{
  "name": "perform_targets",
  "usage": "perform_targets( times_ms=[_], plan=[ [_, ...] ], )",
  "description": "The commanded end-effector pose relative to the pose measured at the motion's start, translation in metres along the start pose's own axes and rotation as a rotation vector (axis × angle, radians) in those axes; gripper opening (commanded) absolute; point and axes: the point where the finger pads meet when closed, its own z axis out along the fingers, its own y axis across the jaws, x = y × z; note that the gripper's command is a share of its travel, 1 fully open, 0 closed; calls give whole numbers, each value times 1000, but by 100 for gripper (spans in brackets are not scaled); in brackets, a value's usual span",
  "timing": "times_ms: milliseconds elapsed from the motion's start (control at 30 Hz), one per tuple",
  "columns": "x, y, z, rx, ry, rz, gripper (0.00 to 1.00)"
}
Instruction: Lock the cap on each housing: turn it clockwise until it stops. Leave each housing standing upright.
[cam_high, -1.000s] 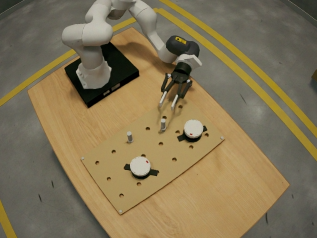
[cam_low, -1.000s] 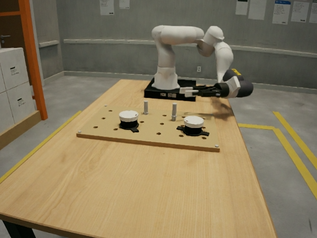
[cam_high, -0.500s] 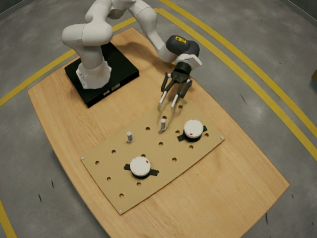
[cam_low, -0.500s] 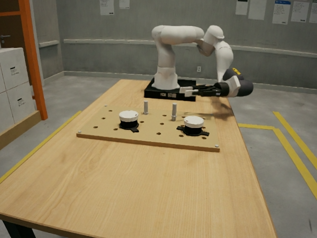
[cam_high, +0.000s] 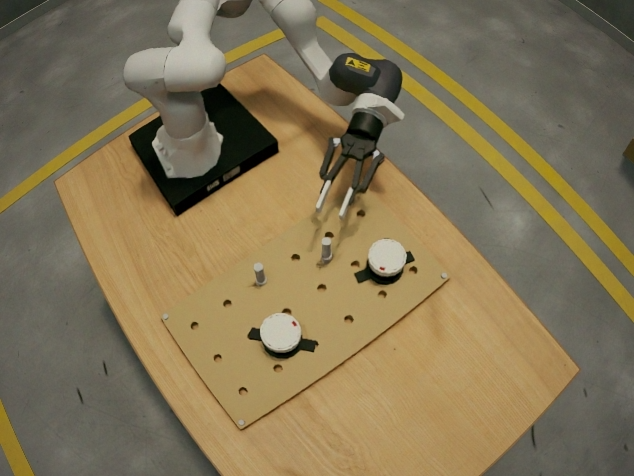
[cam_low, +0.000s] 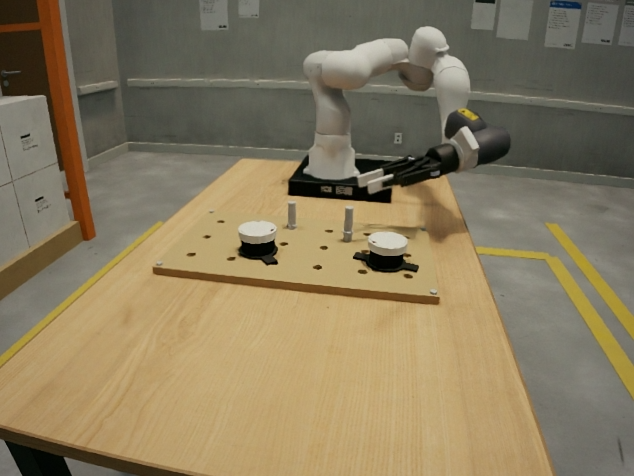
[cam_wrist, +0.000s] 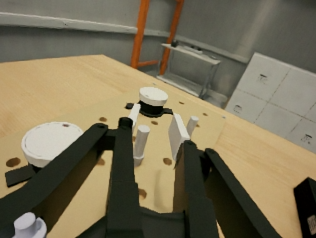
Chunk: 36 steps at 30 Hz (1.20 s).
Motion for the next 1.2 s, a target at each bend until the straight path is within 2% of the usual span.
perform_targets(
  times_ms=[0,233,367,433,667,800,1167],
  plan=[
    [-3,-6,-3,26,-55,-28,36],
    [-3,-6,-3,26,-73,-29,36],
    [-4,-6,-2,18,-129,-32,36],
    [-4,-6,-2,18,-129,-32,36],
    [-4,-6,-2,13,-305,-34,36],
    [-3,-6,-3,20,-369,-33,36],
    [-3,-6,-3,21,-398,-35,36]
  ],
)
